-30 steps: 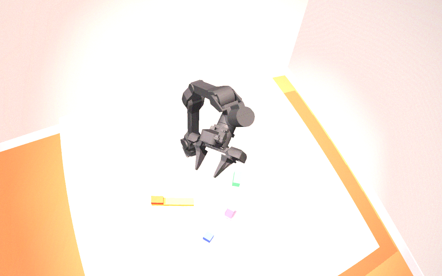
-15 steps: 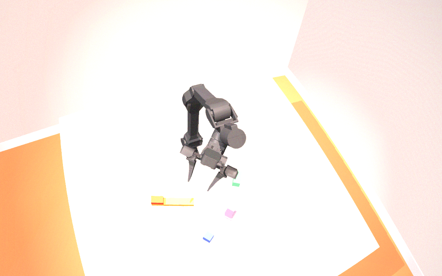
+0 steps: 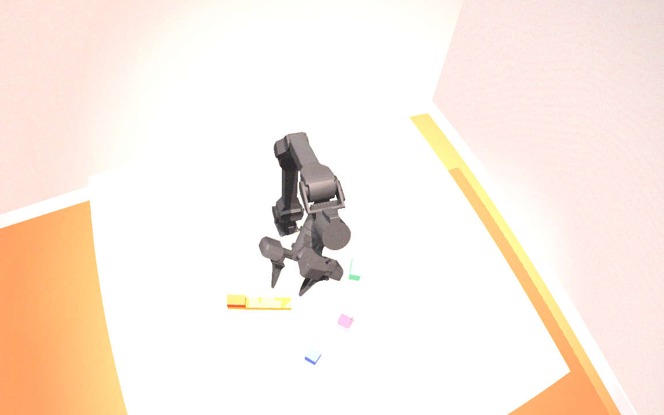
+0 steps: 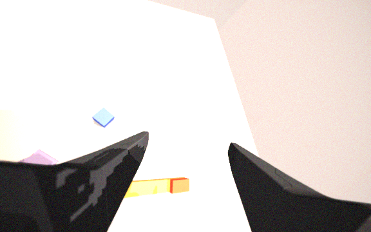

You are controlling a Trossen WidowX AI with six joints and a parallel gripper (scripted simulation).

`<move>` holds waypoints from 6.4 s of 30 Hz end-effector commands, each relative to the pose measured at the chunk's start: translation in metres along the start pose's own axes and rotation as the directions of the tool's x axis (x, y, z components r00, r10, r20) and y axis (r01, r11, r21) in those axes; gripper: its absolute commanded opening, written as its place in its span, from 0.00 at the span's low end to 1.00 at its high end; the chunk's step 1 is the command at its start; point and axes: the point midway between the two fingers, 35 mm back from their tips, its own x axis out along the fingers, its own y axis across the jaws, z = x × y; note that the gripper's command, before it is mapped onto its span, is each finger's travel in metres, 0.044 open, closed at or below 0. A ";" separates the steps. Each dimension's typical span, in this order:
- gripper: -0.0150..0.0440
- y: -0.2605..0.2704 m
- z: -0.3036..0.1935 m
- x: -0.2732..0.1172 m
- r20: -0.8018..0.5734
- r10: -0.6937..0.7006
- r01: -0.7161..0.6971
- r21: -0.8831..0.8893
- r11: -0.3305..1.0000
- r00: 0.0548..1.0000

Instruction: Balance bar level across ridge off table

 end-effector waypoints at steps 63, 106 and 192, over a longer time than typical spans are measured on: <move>0.79 0.011 -0.187 0.124 -0.567 0.416 -0.585 -0.805 -0.099 0.711; 0.79 0.047 -0.237 0.186 -0.567 0.416 -0.585 -0.805 -0.099 0.711; 0.25 0.053 -0.137 0.106 -0.564 0.421 -0.468 -0.825 -0.317 0.710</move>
